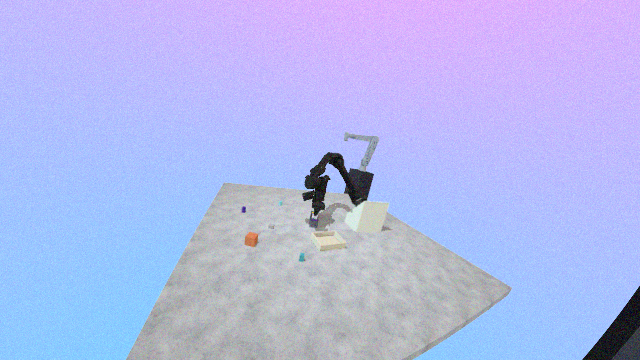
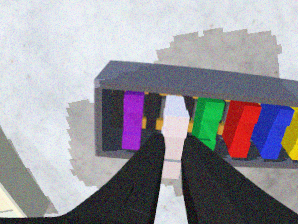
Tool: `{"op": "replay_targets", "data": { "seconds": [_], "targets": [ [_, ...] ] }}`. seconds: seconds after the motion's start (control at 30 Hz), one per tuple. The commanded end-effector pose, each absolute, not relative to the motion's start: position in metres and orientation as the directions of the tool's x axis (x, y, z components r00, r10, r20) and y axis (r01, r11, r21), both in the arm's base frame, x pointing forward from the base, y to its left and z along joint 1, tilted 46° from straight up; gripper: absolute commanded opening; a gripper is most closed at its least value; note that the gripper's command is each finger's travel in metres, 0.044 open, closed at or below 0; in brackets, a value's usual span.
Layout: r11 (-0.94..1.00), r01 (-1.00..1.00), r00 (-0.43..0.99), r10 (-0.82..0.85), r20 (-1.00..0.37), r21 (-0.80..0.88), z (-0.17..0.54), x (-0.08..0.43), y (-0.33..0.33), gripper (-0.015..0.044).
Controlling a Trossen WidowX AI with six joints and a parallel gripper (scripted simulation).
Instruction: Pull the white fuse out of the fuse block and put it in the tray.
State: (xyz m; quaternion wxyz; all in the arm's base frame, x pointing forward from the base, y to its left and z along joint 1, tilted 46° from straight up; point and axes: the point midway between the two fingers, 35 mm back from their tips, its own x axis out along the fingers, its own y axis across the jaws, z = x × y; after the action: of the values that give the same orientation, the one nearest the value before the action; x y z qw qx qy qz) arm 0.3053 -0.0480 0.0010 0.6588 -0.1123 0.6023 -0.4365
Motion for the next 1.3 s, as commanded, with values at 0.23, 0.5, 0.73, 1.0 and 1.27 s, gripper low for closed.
{"op": "replay_targets", "data": {
  "seconds": [0.23, 0.5, 0.73, 1.0, 1.27],
  "targets": [
    [0.594, 0.443, -0.11, -0.708, -0.698, -0.672, 0.005, 0.305, -0.044, 0.0],
    [0.593, 0.443, -0.11, -0.708, -0.698, -0.672, 0.008, 0.306, -0.041, 0.0],
    [0.593, 0.443, -0.11, -0.708, -0.697, -0.672, 0.01, 0.306, -0.039, 0.0],
    [0.593, 0.442, -0.11, -0.708, -0.697, -0.673, 0.013, 0.306, -0.035, 0.0],
    [0.594, 0.442, -0.11, -0.708, -0.698, -0.672, 0.022, 0.308, -0.027, 0.0]
  ]
}}
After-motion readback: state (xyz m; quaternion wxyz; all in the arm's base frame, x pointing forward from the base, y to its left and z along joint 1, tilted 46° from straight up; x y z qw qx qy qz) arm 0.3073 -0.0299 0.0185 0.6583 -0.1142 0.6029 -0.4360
